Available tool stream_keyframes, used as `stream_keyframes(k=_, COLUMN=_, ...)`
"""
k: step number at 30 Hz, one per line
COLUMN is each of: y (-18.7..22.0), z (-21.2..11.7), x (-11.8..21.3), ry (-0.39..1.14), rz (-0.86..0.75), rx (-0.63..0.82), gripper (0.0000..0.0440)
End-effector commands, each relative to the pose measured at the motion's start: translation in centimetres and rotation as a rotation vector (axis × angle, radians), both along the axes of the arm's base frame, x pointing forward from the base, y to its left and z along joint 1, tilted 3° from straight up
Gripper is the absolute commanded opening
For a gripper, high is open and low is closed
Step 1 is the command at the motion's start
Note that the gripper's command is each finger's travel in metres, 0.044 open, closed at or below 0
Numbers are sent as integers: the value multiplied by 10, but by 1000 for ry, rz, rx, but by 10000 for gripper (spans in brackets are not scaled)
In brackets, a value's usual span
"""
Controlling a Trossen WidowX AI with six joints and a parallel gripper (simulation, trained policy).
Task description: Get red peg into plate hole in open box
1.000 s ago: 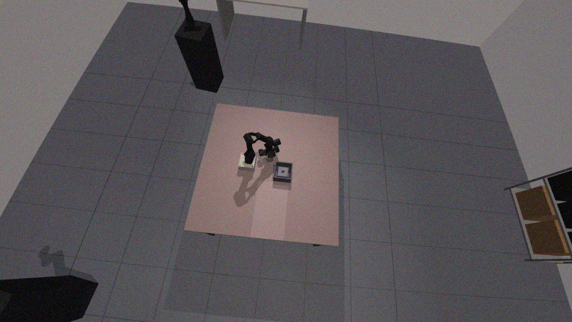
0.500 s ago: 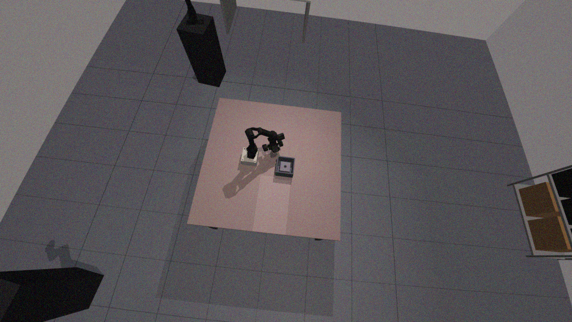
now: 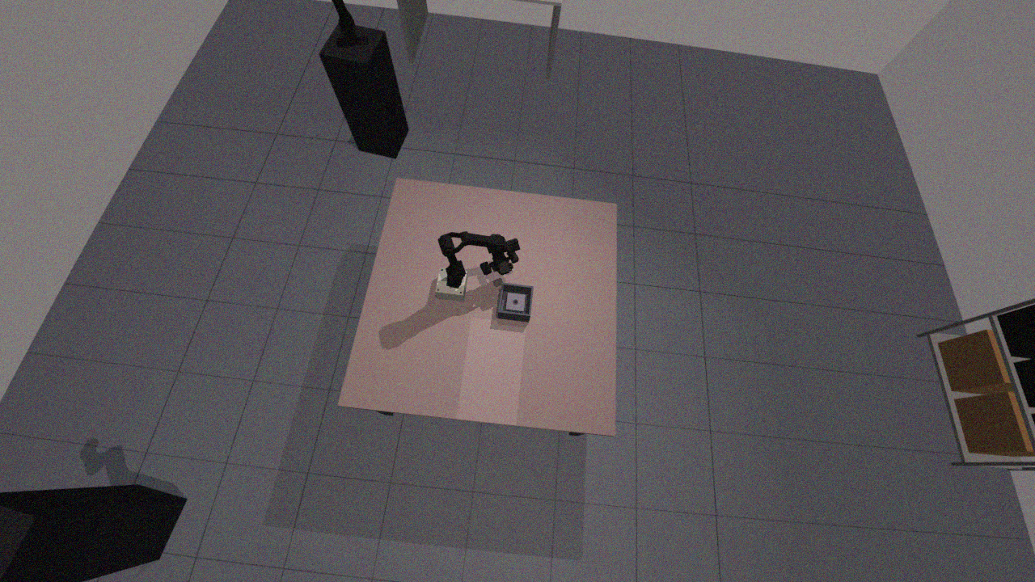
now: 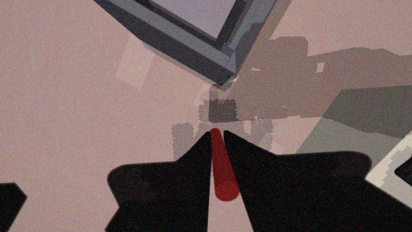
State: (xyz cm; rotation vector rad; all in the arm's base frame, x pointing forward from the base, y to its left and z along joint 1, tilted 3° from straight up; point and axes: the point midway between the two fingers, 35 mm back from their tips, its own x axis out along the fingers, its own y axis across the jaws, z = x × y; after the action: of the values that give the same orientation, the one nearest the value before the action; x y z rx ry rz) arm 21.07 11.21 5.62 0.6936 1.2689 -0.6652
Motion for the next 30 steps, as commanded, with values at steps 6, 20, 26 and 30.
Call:
stream_keyframes(k=6, y=-14, z=33, x=28, ry=-69, rz=-1, rx=-23, gripper=0)
stream_keyframes(k=20, y=-60, z=51, x=67, ry=-89, rz=-70, rx=-54, gripper=0)
stream_keyframes(k=26, y=-79, z=50, x=81, ry=-92, rz=-108, rx=-55, gripper=0)
stream_keyframes(k=30, y=-92, z=47, x=90, ry=-91, rz=-133, rx=-53, gripper=0)
